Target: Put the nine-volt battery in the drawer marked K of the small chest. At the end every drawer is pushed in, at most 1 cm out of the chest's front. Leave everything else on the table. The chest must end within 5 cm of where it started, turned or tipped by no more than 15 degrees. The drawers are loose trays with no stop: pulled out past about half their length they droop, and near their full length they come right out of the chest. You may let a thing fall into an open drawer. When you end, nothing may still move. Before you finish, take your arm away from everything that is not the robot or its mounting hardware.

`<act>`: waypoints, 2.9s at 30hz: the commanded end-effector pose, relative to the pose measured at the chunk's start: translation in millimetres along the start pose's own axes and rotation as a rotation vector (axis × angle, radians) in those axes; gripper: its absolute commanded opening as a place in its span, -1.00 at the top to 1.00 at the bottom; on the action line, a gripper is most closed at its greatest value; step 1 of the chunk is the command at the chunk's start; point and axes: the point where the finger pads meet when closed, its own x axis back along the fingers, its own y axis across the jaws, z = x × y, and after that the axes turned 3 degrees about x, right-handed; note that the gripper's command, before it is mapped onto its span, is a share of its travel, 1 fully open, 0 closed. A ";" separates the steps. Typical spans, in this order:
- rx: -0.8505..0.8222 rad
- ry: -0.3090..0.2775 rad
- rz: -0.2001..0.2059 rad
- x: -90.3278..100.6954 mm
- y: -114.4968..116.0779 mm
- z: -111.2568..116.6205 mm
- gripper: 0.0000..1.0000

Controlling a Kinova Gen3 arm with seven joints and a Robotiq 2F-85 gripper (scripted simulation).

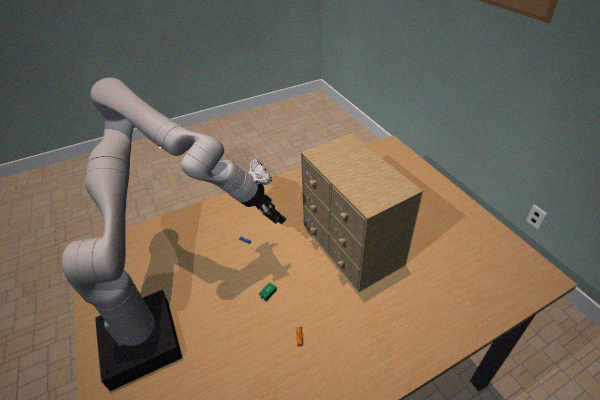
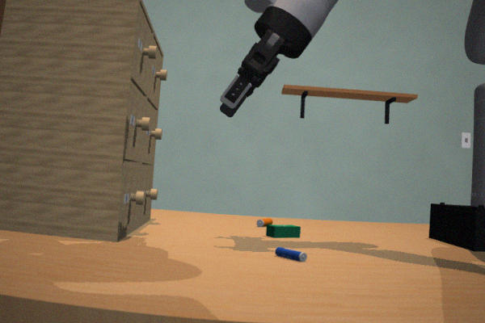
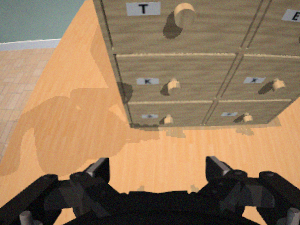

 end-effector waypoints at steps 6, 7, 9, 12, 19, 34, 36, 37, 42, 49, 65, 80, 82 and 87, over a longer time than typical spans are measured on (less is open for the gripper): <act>0.000 -0.052 0.015 9.8 -3.0 6.1 -1.00; 0.000 -0.052 0.015 9.8 -3.0 6.1 -1.00; 0.000 -0.073 0.016 12.3 -2.9 5.8 -1.00; 0.000 -0.105 0.018 16.1 -2.9 5.4 -1.00; 0.001 -0.180 0.022 25.4 -2.7 4.4 -1.00; 0.002 -0.321 0.030 42.5 -2.5 2.5 -1.00; 0.002 -0.342 0.031 45.0 -2.6 2.2 -1.00; 0.002 -0.352 0.032 46.2 -2.6 2.0 -1.00; 0.002 -0.382 0.034 49.8 -2.5 1.6 -1.00; 0.003 -0.445 0.037 57.5 -2.5 0.8 -1.00; 0.004 -0.532 0.042 68.1 -2.4 -0.4 -1.00; 0.004 -0.560 0.043 71.5 -2.3 -0.8 -1.00; 0.004 -0.561 0.043 71.7 -2.3 -0.8 -1.00; 0.004 -0.562 0.043 71.8 -2.3 -0.8 -1.00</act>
